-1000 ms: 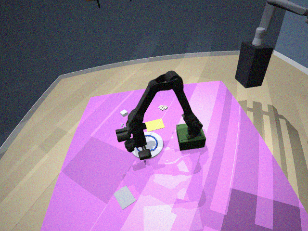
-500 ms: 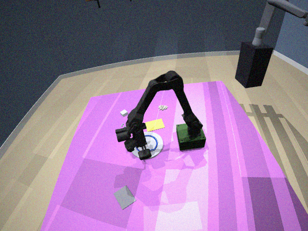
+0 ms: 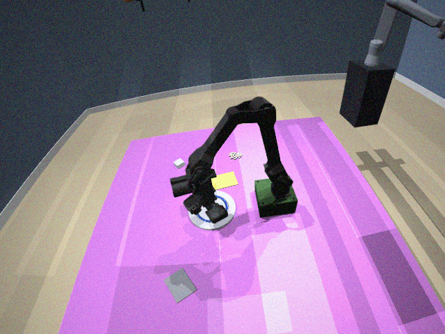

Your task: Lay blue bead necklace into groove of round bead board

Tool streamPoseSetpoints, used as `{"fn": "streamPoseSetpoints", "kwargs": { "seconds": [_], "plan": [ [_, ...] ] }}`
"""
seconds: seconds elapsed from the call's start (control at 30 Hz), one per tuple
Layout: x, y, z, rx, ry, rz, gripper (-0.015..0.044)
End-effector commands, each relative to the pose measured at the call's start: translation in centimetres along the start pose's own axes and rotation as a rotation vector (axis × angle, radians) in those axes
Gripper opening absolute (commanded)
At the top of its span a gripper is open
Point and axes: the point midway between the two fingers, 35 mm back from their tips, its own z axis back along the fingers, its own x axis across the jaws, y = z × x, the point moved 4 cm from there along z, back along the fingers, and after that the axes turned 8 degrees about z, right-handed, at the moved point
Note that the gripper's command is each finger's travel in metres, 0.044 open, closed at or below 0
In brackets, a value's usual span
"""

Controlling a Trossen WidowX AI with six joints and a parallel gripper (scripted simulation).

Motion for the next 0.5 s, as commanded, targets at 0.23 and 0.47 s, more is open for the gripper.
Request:
{"fn": "streamPoseSetpoints", "kwargs": {
  "seconds": [0.23, 0.47],
  "plan": [
    [0.1, 0.1, -0.6, -0.006, 0.003, 0.016, 0.012],
    [0.1, 0.2, -1.3, -0.003, 0.002, 0.018, 0.012]
  ]
}}
